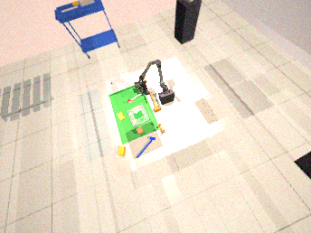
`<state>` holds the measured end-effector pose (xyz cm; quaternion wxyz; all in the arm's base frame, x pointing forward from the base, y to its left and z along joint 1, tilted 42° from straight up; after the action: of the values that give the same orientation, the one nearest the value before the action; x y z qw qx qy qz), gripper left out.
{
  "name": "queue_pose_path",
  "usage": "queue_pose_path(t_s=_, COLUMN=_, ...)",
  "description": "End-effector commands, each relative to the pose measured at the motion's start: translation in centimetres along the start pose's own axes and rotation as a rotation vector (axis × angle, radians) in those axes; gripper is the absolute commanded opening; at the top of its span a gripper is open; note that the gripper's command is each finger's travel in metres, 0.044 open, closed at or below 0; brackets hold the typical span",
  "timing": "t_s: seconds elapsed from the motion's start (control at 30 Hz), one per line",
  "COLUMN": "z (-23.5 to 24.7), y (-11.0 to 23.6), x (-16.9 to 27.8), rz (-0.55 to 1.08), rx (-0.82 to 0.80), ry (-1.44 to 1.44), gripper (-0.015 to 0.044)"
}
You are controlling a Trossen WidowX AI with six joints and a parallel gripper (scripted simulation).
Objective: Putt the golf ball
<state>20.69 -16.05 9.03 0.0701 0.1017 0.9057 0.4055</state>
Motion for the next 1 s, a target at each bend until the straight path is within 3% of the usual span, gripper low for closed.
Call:
queue_pose_path(t_s=0.0, z=-0.2, y=2.4, x=-0.3, rz=-0.019, rx=0.003, ry=-0.011, gripper=0.0000)
queue_pose_path(t_s=0.13, z=-0.2, y=3.9, x=-0.1, rz=-0.019, rx=0.005, ry=-0.011, gripper=0.0000)
queue_pose_path(t_s=0.97, z=-0.1, y=3.0, x=-0.1, rz=-0.013, rx=0.001, ry=-0.004, gripper=0.0000)
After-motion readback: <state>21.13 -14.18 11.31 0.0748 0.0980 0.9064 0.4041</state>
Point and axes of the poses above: the point midway between the two fingers, 35 mm back from their tips, its own y axis back along the fingers, its own z axis across the jaws, x = y × z, the point moved 1 cm from there along y, back along the fingers, and after that the axes turned 10 degrees about -y, right-handed, at the moved point
